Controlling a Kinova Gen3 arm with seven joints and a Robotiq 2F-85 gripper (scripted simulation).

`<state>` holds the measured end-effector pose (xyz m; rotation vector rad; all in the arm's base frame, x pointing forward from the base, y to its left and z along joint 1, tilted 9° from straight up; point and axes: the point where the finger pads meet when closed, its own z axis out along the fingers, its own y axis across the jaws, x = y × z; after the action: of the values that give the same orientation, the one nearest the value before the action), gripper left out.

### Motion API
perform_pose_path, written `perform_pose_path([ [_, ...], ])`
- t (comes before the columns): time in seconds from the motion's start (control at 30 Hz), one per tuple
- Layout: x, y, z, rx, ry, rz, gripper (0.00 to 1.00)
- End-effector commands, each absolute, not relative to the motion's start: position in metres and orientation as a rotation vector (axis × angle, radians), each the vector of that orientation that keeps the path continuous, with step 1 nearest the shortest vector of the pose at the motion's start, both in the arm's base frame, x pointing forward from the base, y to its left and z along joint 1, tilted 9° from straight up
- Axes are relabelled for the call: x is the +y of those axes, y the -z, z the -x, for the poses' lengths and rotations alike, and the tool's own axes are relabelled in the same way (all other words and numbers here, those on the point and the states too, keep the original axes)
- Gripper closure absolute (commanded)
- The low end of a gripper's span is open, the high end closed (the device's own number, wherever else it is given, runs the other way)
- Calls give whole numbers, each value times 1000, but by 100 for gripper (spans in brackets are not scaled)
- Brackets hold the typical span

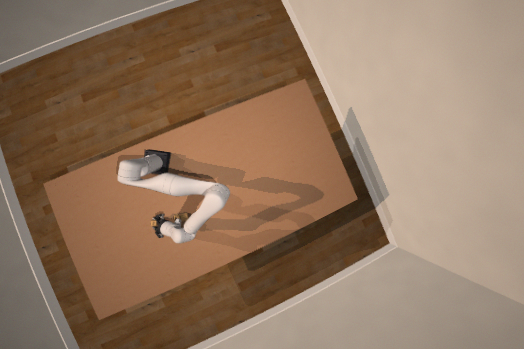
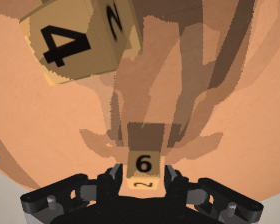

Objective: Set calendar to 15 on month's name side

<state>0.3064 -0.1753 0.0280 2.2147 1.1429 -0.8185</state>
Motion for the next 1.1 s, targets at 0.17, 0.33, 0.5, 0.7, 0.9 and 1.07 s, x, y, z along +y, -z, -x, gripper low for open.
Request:
perform_pose_path([
  [0.17,-177,-24,-307,1141,821,-2214,52],
  [0.33,-177,-23,-307,1141,821,-2214,52],
  [0.5,-177,-23,-307,1141,821,-2214,52],
  [0.7,-177,-23,-307,1141,821,-2214,52],
  [0.9,-177,-23,-307,1141,821,-2214,52],
  [1.07,-177,-23,-307,1141,821,-2214,52],
])
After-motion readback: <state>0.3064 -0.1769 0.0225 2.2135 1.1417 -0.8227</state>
